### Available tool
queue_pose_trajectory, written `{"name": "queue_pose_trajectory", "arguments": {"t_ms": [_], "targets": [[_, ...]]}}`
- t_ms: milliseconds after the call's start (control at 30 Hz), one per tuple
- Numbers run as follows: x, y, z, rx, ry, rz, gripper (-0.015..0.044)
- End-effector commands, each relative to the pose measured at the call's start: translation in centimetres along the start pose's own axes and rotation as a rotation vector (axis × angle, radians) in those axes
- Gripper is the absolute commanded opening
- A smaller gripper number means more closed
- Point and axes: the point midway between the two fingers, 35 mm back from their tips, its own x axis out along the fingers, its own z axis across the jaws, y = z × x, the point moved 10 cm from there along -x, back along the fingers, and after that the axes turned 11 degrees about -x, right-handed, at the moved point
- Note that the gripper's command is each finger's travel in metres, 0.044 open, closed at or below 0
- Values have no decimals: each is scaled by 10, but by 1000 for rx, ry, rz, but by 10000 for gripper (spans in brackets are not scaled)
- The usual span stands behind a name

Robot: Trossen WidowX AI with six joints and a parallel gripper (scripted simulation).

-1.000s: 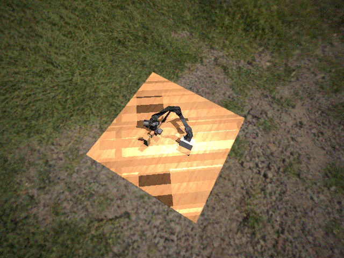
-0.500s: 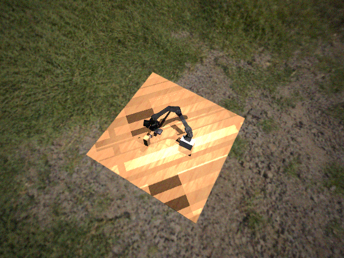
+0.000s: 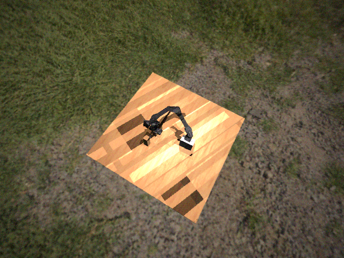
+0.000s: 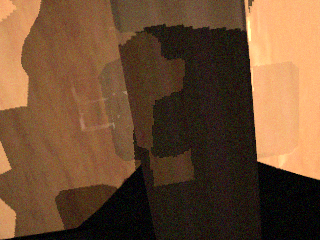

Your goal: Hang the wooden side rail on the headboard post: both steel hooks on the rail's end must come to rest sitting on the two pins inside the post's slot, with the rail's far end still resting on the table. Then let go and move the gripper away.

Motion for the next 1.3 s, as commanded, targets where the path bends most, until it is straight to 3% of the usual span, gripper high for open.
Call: {"name": "queue_pose_trajectory", "arguments": {"t_ms": [0, 1267], "targets": [[-5, 4, 1, -4, -13, 6, 0], [-6, 8, 1, -4, -13, 7, 0]]}}
